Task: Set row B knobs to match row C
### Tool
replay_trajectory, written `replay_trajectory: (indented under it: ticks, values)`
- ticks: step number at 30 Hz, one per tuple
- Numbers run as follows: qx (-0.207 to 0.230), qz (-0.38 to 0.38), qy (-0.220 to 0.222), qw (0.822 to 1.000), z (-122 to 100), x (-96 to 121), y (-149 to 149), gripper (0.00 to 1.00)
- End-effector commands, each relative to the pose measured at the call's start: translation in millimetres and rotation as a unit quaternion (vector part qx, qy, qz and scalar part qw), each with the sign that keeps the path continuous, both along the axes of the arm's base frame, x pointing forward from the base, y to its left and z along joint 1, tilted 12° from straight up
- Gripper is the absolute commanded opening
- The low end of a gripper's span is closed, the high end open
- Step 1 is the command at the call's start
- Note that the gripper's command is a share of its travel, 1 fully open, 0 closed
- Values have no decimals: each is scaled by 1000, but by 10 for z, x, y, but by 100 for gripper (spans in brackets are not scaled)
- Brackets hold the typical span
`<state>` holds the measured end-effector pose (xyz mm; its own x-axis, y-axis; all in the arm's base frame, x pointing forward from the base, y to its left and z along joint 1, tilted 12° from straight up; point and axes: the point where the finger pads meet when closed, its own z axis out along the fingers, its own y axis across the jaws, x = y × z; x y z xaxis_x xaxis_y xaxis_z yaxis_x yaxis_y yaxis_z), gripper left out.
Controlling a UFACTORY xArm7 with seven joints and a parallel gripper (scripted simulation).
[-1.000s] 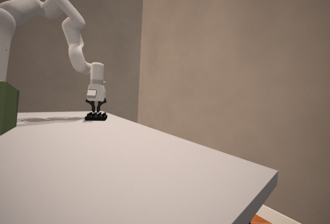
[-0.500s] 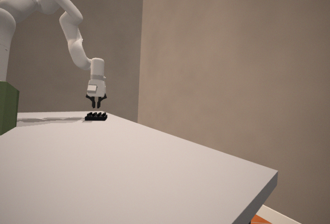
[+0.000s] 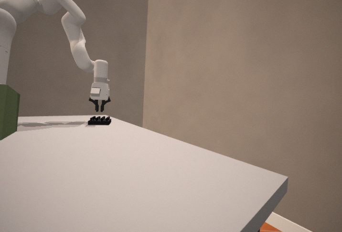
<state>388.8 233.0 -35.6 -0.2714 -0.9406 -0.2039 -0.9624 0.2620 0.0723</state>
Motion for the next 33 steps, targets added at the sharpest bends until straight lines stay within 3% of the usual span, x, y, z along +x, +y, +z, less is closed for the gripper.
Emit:
replay_trajectory:
  ticks: [1,7,21,23,24,33]
  values:
    - [1,17,-5,1000,16,15,0,19]
    - [2,88,-19,996,26,9,-4,19]
    - [6,309,-66,949,68,0,-16,19]
    - [6,309,-66,949,68,0,-16,19]
    - [6,350,-75,934,78,-1,-18,19]
    - [8,465,-101,879,109,0,-21,19]
